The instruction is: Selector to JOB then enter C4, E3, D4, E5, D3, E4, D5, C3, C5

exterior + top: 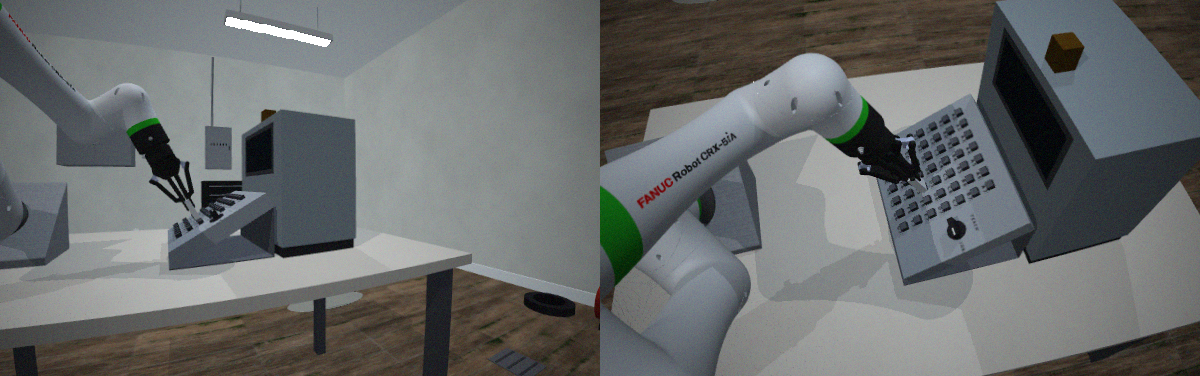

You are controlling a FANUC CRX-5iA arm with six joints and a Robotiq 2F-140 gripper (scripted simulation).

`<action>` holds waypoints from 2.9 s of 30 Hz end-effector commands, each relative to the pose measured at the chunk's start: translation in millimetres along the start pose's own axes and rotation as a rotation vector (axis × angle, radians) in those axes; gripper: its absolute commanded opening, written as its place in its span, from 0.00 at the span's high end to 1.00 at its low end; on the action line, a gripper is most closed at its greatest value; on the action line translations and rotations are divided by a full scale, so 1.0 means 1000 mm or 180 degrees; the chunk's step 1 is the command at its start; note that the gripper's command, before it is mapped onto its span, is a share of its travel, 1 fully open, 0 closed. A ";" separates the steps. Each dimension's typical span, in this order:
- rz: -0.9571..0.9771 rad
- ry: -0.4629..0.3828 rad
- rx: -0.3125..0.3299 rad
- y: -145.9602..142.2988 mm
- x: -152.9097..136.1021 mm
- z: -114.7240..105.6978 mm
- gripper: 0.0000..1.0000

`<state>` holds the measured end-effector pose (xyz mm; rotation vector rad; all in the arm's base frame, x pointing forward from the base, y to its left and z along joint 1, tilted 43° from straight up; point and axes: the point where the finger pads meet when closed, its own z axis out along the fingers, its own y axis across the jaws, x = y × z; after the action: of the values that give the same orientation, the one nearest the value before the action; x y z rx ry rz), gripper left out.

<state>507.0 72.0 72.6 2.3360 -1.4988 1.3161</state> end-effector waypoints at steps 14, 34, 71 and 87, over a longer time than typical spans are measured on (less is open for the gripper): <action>0.0000 -0.0001 0.0000 0.000 0.000 -0.023 1.00; 0.0000 -0.0001 0.0000 0.007 0.007 -0.033 1.00; 0.0000 -0.0001 0.0000 0.034 0.034 -0.011 1.00; 0.0000 -0.0001 0.0000 0.034 0.034 -0.011 1.00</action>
<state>479.8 35.0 90.0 2.3361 -1.4990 1.3155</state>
